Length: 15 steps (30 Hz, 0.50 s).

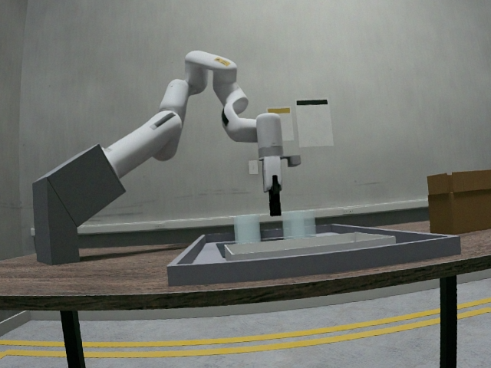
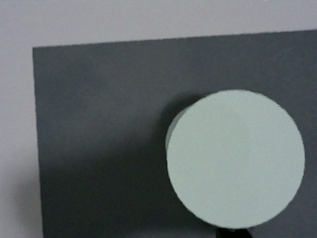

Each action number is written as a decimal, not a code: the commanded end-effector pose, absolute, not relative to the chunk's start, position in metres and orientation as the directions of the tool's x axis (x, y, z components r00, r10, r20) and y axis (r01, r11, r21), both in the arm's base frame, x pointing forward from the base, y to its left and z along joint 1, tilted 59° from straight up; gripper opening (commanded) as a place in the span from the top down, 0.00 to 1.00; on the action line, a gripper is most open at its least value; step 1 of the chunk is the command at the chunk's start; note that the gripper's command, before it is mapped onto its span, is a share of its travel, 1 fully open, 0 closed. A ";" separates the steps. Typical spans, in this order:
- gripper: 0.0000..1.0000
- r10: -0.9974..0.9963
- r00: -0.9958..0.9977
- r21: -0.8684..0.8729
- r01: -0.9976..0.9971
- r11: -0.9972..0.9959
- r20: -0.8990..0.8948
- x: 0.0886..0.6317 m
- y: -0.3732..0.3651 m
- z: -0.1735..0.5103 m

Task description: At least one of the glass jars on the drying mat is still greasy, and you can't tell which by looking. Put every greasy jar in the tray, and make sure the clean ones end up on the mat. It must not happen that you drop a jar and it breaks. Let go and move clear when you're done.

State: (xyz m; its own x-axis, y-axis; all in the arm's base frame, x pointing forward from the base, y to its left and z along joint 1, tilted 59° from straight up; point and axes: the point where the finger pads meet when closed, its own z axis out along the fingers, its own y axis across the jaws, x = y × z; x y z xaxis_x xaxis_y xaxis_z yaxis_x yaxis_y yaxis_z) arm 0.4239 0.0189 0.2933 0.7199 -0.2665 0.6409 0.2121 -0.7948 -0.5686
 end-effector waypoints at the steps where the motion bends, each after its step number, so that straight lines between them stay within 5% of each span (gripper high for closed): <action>1: 1.00 -0.268 0.718 -0.568 0.212 -0.795 0.643 0.421 0.020 0.290; 15: 1.00 -0.268 0.718 -0.568 0.212 -0.795 0.643 0.412 0.027 0.277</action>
